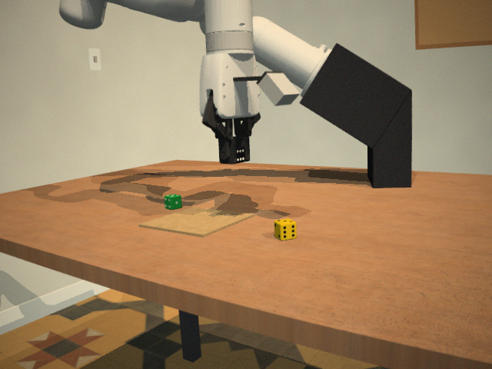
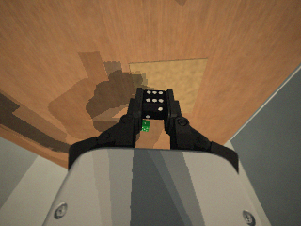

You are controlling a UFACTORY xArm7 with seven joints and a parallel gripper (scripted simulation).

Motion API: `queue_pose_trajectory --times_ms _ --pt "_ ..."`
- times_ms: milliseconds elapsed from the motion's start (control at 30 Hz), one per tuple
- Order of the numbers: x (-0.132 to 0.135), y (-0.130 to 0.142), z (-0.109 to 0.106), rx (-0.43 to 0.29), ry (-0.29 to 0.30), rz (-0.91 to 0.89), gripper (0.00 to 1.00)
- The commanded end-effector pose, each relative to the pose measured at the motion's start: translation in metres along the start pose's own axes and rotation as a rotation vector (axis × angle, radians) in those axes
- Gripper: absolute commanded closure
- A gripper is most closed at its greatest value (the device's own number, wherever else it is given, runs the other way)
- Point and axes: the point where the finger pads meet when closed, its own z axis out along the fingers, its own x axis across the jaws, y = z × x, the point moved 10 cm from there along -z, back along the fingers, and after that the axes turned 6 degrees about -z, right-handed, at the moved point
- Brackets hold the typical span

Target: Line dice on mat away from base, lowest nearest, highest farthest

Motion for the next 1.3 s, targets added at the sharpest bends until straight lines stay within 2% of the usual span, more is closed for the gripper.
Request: queue_pose_trajectory --times_ms 0,133,767,967,1267 --pt "-0.018 0.051 -0.005 0.014 0.006 -0.007 0.79" --pt "-0.025 0.062 -0.004 0.009 0.004 -0.01 0.79" --pt "-0.025 0.062 -0.001 0.009 0.003 -0.01 0.79" --pt "-0.025 0.062 0.014 0.009 0.003 -0.01 0.79" --pt "-0.024 0.063 0.055 0.009 0.003 -0.01 0.79"
